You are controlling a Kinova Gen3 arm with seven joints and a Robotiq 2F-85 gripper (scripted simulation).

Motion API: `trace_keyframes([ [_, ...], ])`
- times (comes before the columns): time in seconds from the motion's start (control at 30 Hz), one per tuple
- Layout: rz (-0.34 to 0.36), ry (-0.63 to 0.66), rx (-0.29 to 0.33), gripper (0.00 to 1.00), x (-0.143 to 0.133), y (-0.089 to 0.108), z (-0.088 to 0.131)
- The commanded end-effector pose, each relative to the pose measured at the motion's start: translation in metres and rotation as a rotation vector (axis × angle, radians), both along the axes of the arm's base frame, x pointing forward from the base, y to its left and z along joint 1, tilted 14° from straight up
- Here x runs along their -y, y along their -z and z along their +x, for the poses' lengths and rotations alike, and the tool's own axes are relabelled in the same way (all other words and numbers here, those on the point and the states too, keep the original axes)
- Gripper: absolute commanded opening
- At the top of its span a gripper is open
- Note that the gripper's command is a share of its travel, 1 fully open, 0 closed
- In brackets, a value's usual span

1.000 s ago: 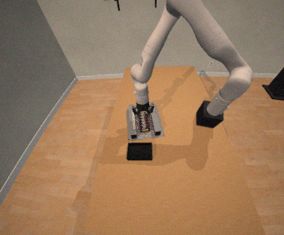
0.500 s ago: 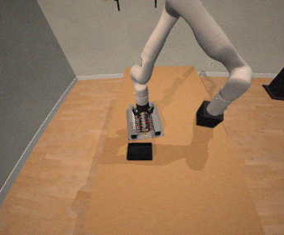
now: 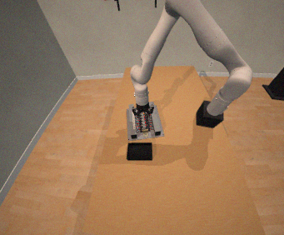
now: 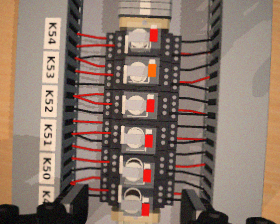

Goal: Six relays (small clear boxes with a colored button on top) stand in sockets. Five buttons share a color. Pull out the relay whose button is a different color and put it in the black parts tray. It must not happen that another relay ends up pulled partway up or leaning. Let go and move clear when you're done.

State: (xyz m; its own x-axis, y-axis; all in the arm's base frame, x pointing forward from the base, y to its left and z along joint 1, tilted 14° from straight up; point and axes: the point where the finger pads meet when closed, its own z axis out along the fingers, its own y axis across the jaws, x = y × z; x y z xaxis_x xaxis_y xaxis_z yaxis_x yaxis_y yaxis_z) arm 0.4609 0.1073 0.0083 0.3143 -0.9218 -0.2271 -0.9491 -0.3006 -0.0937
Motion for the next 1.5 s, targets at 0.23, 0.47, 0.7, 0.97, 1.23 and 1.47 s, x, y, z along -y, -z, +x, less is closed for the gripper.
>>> trace_keyframes([
  [0.23,0.0,0.0,0.002,0.61,0.0,-0.001,0.001],
  [0.47,0.0,0.0,0.002,0.61,0.0,-0.001,0.001],
  [0.7,0.0,0.0,0.002,0.61,0.0,-0.001,0.001],
  [0.97,0.0,0.0,0.002,0.61,0.0,-0.001,0.001],
  [1.23,0.0,0.0,0.002,0.61,-0.004,-0.002,-0.001],
  [1.47,0.0,0.0,0.002,0.61,-0.033,-0.009,-0.011],
])
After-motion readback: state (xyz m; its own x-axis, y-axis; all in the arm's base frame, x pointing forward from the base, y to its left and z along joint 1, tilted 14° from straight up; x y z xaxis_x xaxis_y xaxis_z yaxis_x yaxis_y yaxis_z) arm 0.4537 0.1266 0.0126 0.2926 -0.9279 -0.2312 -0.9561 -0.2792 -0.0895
